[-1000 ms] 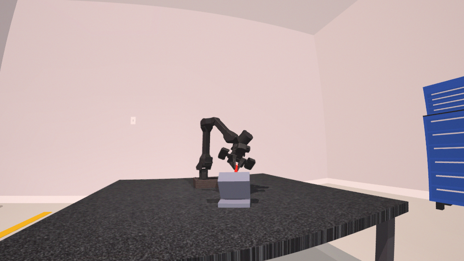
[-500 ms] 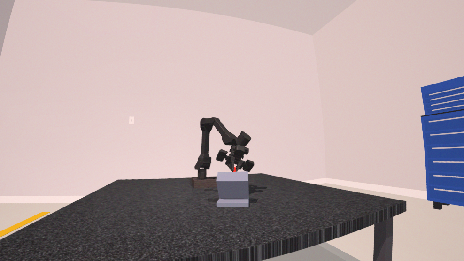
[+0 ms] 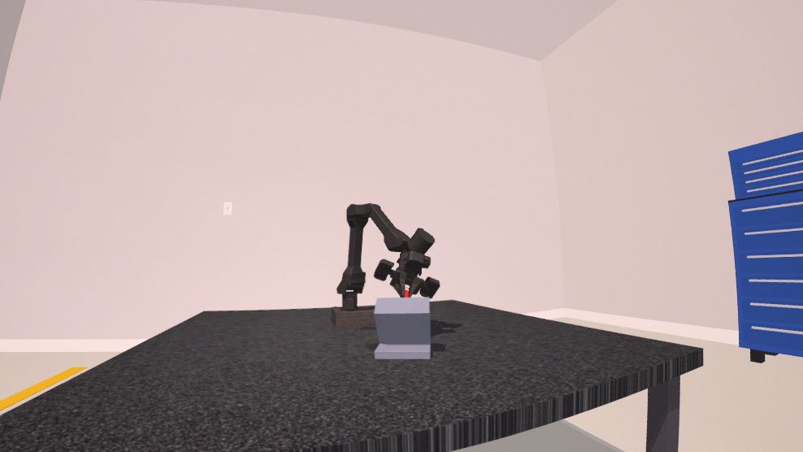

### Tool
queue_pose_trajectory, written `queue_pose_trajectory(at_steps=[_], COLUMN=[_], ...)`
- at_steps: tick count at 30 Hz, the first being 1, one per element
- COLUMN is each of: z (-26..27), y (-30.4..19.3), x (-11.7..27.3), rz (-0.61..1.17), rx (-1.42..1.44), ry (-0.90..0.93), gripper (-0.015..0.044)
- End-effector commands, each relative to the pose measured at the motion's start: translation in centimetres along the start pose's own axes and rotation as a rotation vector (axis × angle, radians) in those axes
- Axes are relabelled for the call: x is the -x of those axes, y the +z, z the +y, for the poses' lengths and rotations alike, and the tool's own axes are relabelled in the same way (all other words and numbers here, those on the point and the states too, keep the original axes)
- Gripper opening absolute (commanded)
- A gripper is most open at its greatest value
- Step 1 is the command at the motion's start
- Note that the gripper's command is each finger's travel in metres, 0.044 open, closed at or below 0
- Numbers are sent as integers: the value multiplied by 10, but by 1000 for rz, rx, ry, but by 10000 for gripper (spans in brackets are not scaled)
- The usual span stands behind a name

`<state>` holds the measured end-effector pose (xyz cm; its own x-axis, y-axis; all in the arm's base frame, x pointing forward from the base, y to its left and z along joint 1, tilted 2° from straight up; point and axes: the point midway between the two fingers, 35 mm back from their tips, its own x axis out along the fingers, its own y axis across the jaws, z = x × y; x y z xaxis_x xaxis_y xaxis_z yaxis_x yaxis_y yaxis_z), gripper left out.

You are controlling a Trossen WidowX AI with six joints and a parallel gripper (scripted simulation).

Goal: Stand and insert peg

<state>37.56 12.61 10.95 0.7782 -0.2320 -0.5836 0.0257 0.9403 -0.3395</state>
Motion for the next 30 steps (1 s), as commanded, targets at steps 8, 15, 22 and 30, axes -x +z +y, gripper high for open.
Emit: queue_pose_trajectory(at_steps=[8, 15, 22, 30], z=[0, 1, 1, 1], y=[-1, -2, -3, -3], x=[0, -2, -4, -6], rz=[-1, -1, -1, -1], rx=[-2, -2, -2, -2], ry=[0, 0, 0, 0], gripper=[0, 0, 0, 0])
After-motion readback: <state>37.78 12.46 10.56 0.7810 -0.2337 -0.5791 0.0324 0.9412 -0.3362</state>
